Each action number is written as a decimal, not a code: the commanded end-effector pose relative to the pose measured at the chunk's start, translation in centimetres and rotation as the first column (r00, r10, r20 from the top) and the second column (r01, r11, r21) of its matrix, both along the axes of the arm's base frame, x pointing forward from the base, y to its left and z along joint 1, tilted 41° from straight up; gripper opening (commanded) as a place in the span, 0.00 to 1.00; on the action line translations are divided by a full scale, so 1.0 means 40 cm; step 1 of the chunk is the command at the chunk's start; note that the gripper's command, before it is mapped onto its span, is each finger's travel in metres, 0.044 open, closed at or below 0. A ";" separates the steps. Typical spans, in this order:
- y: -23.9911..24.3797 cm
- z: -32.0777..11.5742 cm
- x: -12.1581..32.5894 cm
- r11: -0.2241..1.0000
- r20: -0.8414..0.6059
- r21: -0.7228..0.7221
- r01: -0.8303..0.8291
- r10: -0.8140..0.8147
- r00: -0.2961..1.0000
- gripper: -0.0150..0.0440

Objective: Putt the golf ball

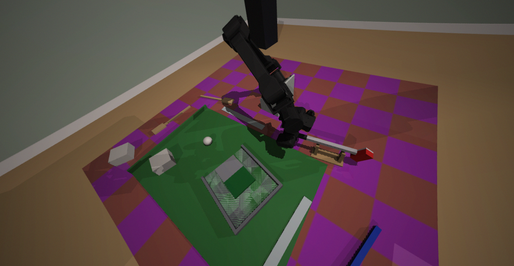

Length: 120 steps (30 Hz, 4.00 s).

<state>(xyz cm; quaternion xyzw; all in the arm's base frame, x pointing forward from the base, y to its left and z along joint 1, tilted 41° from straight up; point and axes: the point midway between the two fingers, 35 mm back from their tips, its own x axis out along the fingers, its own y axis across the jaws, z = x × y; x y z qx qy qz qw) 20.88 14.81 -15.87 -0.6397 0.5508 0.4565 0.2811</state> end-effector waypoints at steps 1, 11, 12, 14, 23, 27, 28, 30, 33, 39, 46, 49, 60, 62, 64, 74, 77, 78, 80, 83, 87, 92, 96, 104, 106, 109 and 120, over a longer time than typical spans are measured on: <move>0.067 0.064 0.002 1.000 0.008 0.024 0.002 -0.002 1.000 0.25; 0.081 0.135 0.015 0.998 0.052 0.020 0.062 -0.063 0.997 0.25; 0.073 0.147 0.024 0.996 0.069 0.021 0.090 -0.091 0.993 0.25; 0.057 0.172 0.040 0.989 0.104 0.023 0.145 -0.146 0.984 0.25; -0.028 0.283 0.102 0.923 0.256 0.055 0.381 -0.381 0.888 0.25; -0.071 0.332 0.121 0.876 0.319 0.080 0.477 -0.475 0.820 0.25; -0.082 0.344 0.125 0.862 0.334 0.087 0.499 -0.498 0.800 0.25; -0.105 0.367 0.132 0.833 0.364 0.103 0.544 -0.540 0.759 0.25; -0.140 0.403 0.141 0.785 0.406 0.129 0.605 -0.599 0.690 0.25; -0.213 0.471 0.148 0.677 0.482 0.191 0.711 -0.696 0.533 0.25; -0.300 0.547 0.140 0.533 0.552 0.277 0.800 -0.769 0.322 0.25; -0.337 0.578 0.132 0.468 0.575 0.317 0.825 -0.787 0.225 0.25; -0.468 0.682 0.075 0.229 0.618 0.478 0.848 -0.773 -0.140 0.25; -0.490 0.700 0.061 0.187 0.619 0.508 0.841 -0.758 -0.206 0.25; -0.511 0.716 0.045 0.147 0.617 0.539 0.829 -0.739 -0.270 0.25; -0.560 0.748 0.007 0.062 0.605 0.607 0.792 -0.682 -0.410 0.25; -0.573 0.733 0.009 0.062 0.605 0.607 0.792 -0.683 -0.410 0.25; -0.579 0.726 0.010 0.062 0.604 0.607 0.792 -0.683 -0.410 0.25; -0.592 0.711 0.011 0.062 0.605 0.608 0.792 -0.683 -0.411 0.25; -0.613 0.689 0.011 0.063 0.605 0.608 0.792 -0.682 -0.411 0.25; -0.624 0.678 0.011 0.064 0.606 0.608 0.792 -0.681 -0.411 0.25; -0.632 0.668 0.012 0.063 0.606 0.608 0.792 -0.681 -0.411 0.25; -0.642 0.656 0.014 0.063 0.606 0.608 0.792 -0.681 -0.411 0.25; -0.664 0.633 0.015 0.064 0.607 0.608 0.791 -0.680 -0.411 0.25; -0.670 0.627 0.015 0.064 0.607 0.608 0.791 -0.680 -0.411 0.25; -0.673 0.623 0.015 0.064 0.607 0.608 0.791 -0.680 -0.411 0.25; -0.675 0.634 0.014 0.062 0.608 0.610 0.790 -0.676 -0.416 0.25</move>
